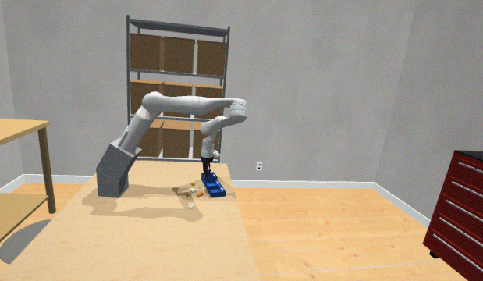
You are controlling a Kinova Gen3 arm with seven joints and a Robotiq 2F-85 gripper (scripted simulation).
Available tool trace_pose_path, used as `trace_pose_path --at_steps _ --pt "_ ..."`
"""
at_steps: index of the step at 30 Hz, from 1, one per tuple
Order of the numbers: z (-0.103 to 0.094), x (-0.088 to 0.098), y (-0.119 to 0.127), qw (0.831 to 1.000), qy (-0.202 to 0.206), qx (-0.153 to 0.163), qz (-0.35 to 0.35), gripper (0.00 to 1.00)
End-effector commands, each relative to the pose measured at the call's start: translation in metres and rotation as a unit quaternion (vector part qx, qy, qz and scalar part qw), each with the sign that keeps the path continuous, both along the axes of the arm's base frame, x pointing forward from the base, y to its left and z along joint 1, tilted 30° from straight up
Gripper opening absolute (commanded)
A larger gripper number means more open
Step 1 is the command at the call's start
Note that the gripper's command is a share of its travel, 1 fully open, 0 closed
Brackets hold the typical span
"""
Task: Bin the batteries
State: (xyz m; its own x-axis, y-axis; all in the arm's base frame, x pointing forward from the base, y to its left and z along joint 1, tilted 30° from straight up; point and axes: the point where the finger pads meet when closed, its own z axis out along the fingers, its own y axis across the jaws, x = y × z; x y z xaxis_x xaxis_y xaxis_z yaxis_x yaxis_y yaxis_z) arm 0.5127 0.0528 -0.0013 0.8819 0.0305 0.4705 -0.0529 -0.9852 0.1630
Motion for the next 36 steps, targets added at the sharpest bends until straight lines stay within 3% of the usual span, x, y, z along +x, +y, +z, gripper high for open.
trace_pose_path --at_steps 1,28,36 --pt "0.001 0.0 0.0 1.0 -0.001 0.0 0.0 0.09" --pt "0.025 -0.013 0.005 1.0 -0.001 0.0 0.0 0.09" --pt "0.052 -0.028 0.01 1.0 -0.001 0.0 0.0 0.09"
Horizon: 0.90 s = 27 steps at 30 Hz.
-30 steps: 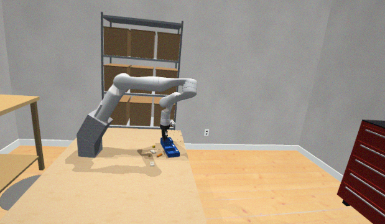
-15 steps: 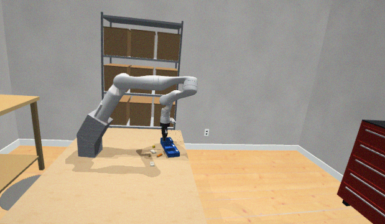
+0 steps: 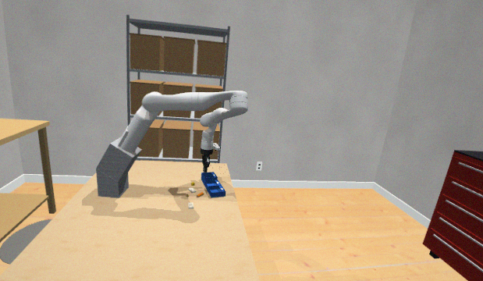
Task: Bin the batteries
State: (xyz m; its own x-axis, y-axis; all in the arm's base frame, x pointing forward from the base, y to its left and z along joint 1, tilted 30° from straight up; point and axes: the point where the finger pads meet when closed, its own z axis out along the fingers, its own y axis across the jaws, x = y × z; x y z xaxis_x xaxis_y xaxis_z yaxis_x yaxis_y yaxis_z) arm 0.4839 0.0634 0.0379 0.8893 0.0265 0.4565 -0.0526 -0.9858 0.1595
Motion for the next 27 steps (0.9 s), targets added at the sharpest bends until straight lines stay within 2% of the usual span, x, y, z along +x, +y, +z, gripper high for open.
trace_pose_path --at_steps 1,9,24,27 --pt "0.013 0.001 0.0 1.0 -0.009 -0.002 0.001 0.09" --pt "0.013 0.001 0.0 1.0 -0.009 -0.002 0.001 0.09" --pt "0.121 -0.057 0.021 1.0 -0.009 -0.002 0.001 0.09" --pt "0.121 -0.057 0.021 1.0 -0.009 -0.002 0.001 0.09"
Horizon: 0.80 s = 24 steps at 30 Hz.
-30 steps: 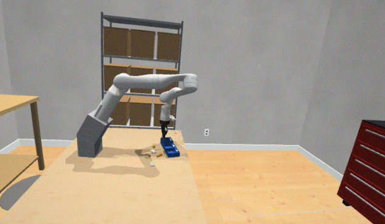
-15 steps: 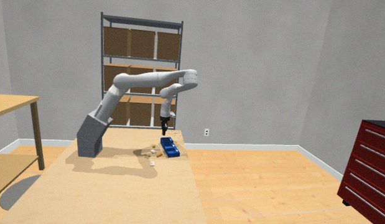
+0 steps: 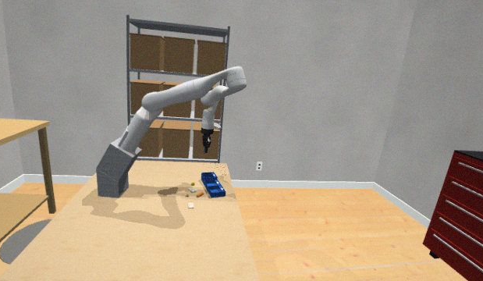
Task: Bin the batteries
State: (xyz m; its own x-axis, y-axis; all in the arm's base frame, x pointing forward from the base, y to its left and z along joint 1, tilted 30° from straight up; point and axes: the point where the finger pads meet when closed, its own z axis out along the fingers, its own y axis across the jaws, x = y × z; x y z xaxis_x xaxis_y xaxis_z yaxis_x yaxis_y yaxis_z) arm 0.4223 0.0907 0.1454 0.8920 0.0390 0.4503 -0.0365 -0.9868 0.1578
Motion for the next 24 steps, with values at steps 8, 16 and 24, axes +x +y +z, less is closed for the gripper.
trace_pose_path --at_steps 8,16,24 --pt "0.013 0.004 -0.007 1.0 -0.012 -0.003 -0.006 0.09" --pt "0.001 0.003 -0.028 0.998 0.0 -0.038 0.059 0.29" --pt "-0.033 -0.001 -0.086 0.964 0.033 -0.128 0.231 0.29"
